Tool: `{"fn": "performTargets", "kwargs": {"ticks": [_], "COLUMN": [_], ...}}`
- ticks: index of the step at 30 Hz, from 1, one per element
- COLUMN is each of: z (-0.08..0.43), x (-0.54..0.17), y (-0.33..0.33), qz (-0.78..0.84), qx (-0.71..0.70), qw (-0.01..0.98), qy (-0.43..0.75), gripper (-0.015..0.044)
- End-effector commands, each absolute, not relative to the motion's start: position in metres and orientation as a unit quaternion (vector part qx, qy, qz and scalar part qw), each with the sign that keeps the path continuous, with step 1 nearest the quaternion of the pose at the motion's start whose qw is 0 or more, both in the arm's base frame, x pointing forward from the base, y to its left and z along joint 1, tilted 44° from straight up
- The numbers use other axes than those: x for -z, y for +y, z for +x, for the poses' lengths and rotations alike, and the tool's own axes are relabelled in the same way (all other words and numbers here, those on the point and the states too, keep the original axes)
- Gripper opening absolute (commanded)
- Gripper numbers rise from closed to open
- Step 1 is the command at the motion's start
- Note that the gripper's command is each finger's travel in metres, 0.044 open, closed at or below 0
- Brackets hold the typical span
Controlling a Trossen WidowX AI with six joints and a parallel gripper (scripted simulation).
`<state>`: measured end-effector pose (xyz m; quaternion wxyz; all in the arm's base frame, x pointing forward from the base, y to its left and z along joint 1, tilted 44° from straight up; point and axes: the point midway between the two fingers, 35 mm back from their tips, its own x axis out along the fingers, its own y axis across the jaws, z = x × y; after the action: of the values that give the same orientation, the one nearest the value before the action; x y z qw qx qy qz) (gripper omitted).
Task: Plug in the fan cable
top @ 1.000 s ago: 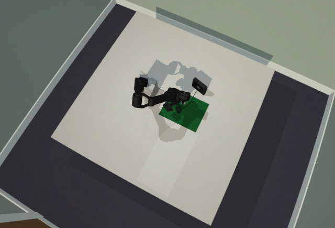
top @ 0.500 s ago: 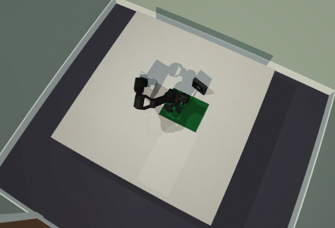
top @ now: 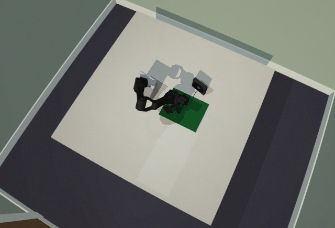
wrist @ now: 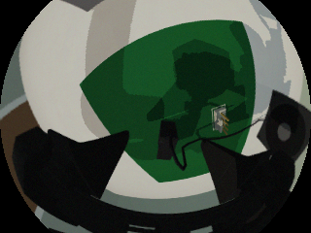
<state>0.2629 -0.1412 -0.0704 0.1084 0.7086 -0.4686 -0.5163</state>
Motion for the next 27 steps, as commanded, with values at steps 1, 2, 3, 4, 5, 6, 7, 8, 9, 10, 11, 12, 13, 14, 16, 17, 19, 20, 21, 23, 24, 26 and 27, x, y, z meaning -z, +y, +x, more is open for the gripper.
{"fn": "performTargets", "kwargs": {"ticks": [1,2,3,4,5,6,7,8,9,10,11,12,13,14,16,17,19,20,21,23,24,26,27], "z": [0.2629,0.2629,0.2629,0.2629,0.2629,0.2629,0.2629,0.2629,0.2629,0.2629,0.2629,0.2629,0.2629,0.2629,0.2629,0.2629,0.2629,0.2629,0.2629,0.2631,0.2636,0.2655,0.2665], "x": [0.0704,0.0704,0.0704,0.0704,0.0704,0.0704,0.0704,0.0704,0.0704,0.0704,0.0704,0.0704,0.0704,0.0704,0.0704,0.0704,0.0704,0.0704,0.0704,0.0702,0.0694,0.0665,0.0649], "y": [-0.1412,-0.1412,-0.1412,-0.1412,-0.1412,-0.1412,-0.1412,-0.1412,-0.1412,-0.1412,-0.1412,-0.1412,-0.1412,-0.1412,-0.1412,-0.1412,-0.1412,-0.1412,-0.1412,-0.1409,-0.1399,-0.1364,-0.1344], "qz": [0.709,0.709,0.709,0.709,0.709,0.709,0.709,0.709,0.709,0.709,0.709,0.709,0.709,0.709,0.709,0.709,0.709,0.709,0.709,0.709,0.709,0.709,0.709], "qx": [0.516,0.516,0.516,0.516,0.516,0.516,0.516,0.516,0.516,0.516,0.516,0.516,0.516,0.516,0.516,0.516,0.516,0.516,0.516,0.516,0.516,0.517,0.517], "qw": [0.108,0.108,0.108,0.108,0.108,0.108,0.108,0.108,0.108,0.108,0.108,0.108,0.108,0.108,0.108,0.108,0.108,0.108,0.108,0.108,0.108,0.108,0.107], "qy": [-0.469,-0.469,-0.469,-0.469,-0.469,-0.469,-0.469,-0.469,-0.469,-0.469,-0.469,-0.469,-0.469,-0.469,-0.469,-0.469,-0.469,-0.469,-0.469,-0.469,-0.468,-0.468,-0.467], "gripper": [0.0414,0.0387,0.0361,0.0335,0.0309,0.0282,0.0256,0.023,0.0204,0.0177,0.0151,0.0125,0.0099,0.0092,0.0079,0.0072,0.0059,0.0052,0.0045,0.0012,0.0,0.0,0.0]}}
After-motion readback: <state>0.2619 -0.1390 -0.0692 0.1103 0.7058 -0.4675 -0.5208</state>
